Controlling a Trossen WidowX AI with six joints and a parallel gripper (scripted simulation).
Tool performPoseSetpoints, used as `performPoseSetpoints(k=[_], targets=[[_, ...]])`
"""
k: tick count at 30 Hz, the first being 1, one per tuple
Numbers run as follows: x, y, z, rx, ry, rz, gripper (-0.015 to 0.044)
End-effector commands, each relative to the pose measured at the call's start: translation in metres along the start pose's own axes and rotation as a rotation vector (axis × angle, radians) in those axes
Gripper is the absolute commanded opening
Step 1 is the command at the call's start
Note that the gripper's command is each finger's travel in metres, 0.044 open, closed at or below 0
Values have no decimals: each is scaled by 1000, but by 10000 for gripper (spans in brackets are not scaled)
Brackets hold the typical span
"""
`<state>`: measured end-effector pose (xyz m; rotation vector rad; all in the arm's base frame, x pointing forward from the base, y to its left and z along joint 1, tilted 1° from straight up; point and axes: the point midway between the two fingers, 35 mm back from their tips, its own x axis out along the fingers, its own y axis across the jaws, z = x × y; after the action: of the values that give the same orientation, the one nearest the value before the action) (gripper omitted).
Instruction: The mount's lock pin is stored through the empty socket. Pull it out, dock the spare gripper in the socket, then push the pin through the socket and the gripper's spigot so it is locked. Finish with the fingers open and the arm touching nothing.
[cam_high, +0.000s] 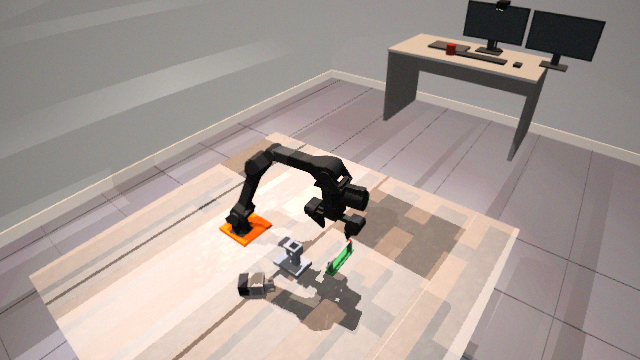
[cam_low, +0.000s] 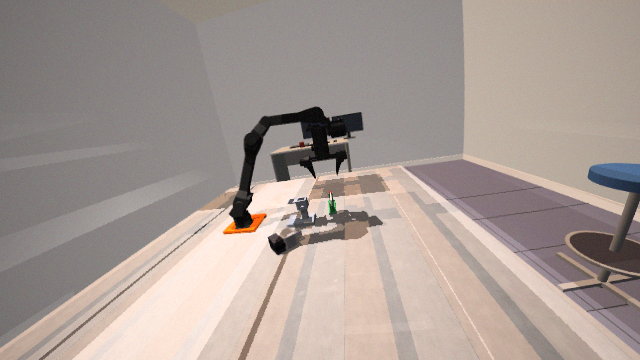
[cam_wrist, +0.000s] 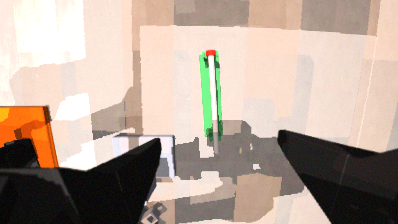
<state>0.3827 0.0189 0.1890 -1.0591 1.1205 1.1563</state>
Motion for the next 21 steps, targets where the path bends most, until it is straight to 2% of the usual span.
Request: performPoseSetpoints(k=[1,4,12,21], targets=[[-17,2,2,5,-2,-8,440],[-7,2,-9,17,-18,4,440],[0,43,-110,229,-268,49,440],[0,110,-193,494,-564,-86,440]])
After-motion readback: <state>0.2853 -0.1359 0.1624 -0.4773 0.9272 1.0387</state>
